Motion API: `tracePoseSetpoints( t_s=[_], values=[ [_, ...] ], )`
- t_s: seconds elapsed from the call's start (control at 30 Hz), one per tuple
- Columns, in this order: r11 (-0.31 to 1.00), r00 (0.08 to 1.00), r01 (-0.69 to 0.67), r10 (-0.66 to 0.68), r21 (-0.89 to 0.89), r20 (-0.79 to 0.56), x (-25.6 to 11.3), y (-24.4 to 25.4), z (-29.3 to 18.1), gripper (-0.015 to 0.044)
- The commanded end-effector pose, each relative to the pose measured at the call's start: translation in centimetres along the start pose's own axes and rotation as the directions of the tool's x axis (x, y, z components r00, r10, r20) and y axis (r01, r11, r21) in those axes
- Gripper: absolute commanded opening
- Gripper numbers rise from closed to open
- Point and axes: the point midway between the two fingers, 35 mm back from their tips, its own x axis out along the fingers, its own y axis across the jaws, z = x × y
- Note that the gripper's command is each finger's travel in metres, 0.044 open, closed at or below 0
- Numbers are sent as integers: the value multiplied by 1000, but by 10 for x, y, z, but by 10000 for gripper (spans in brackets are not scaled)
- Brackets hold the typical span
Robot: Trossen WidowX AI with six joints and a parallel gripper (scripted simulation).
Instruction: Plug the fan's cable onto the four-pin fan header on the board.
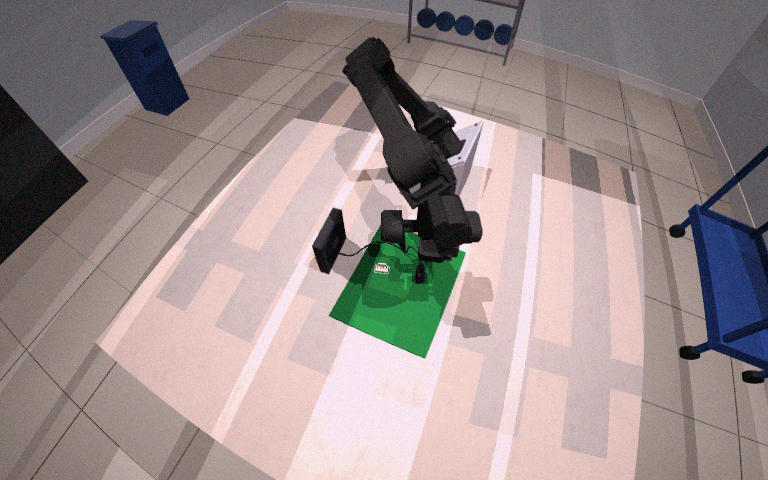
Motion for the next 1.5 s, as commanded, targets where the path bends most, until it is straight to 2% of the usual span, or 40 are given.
tracePoseSetpoints(
  t_s=[0.0, 0.07, 0.13, 0.43, 1.47],
  values=[
    [1000, 1000, 5, -5, -16, -31, 45, 0, -3, 440],
    [1000, 999, 8, -9, -16, -33, 79, 0, -7, 440],
    [1000, 999, 10, -11, -16, -35, 92, -1, -10, 440],
    [1000, 999, 10, -11, -16, -34, 95, -1, -10, 440],
    [1000, 999, 12, -13, -16, -36, 142, -2, -12, 440]
  ],
)
